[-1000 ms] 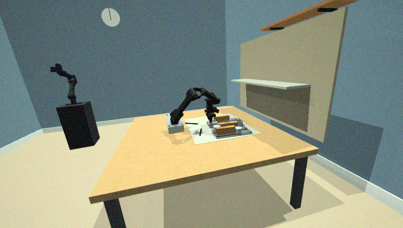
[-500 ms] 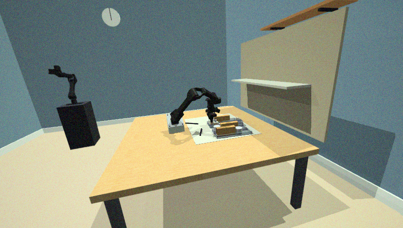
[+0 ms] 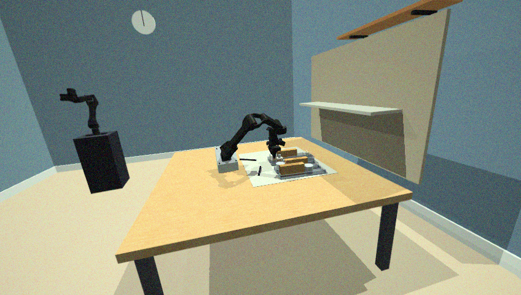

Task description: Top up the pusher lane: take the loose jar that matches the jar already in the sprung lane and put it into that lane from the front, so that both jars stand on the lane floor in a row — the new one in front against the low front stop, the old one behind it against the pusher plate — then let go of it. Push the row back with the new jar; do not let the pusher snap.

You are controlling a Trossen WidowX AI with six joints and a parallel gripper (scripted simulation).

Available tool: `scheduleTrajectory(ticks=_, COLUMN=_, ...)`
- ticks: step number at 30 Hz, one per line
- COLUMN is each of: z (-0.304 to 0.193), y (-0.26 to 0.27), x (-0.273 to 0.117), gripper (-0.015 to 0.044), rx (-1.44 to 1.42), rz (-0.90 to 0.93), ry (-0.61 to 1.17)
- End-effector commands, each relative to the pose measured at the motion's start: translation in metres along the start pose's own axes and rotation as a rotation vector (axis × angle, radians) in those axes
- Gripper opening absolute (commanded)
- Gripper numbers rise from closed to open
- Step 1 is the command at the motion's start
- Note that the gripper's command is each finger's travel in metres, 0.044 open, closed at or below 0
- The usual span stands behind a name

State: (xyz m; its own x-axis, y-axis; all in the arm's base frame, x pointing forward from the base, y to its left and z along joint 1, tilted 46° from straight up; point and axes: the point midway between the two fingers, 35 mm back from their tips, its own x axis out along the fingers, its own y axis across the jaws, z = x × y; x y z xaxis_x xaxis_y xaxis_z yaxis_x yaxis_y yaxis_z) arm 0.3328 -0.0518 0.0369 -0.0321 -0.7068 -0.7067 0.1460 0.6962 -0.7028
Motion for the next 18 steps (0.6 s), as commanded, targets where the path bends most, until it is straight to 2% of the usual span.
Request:
scheduleTrajectory(ticks=1, z=0.0098, y=-0.0027, x=-0.0039, gripper=0.0, rx=0.018, rz=-0.005, ry=-0.025)
scheduleTrajectory(ticks=18, z=0.0128, y=-0.0032, x=-0.0048, gripper=0.0, rx=0.018, rz=-0.005, ry=-0.025)
